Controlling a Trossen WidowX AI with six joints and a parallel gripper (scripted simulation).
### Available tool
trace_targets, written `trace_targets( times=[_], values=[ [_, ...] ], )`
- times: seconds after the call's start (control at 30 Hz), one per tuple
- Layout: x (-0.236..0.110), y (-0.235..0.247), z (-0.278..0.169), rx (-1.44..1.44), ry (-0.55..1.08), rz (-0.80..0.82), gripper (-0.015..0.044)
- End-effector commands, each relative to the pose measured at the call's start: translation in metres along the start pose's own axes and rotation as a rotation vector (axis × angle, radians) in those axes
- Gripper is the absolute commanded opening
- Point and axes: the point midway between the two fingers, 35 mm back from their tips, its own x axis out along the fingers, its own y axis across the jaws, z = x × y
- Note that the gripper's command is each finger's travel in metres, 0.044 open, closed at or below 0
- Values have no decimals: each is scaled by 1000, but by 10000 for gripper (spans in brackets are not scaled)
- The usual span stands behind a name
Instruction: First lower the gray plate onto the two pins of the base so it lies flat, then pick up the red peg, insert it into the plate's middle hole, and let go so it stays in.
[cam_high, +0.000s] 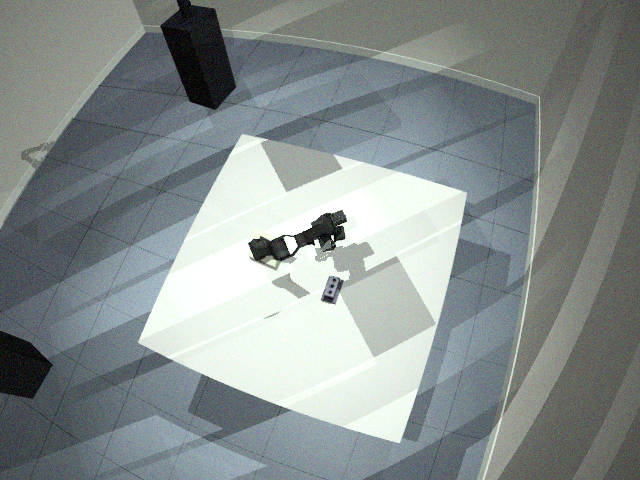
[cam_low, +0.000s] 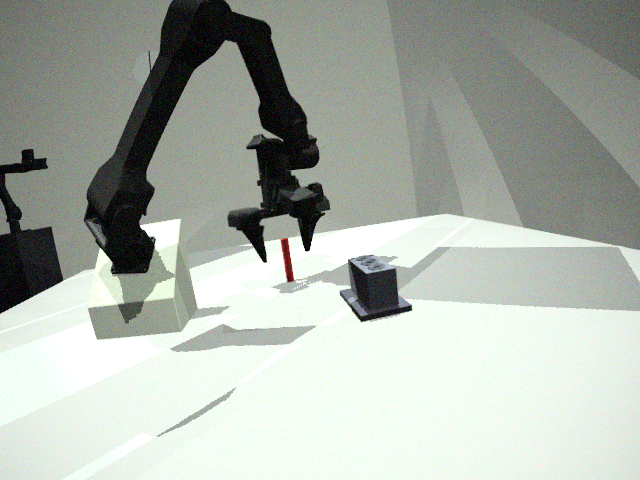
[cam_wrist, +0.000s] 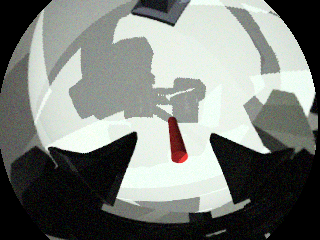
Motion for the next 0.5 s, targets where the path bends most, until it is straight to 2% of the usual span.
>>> trace_targets(
  times=[0.0, 0.03, 0.47],
  values=[
    [5, -1, 0, -6, -8, -1, 440],
    [6, -1, 0, -6, -8, -1, 440],
    [6, -1, 0, -6, -8, -1, 99]
  ],
)
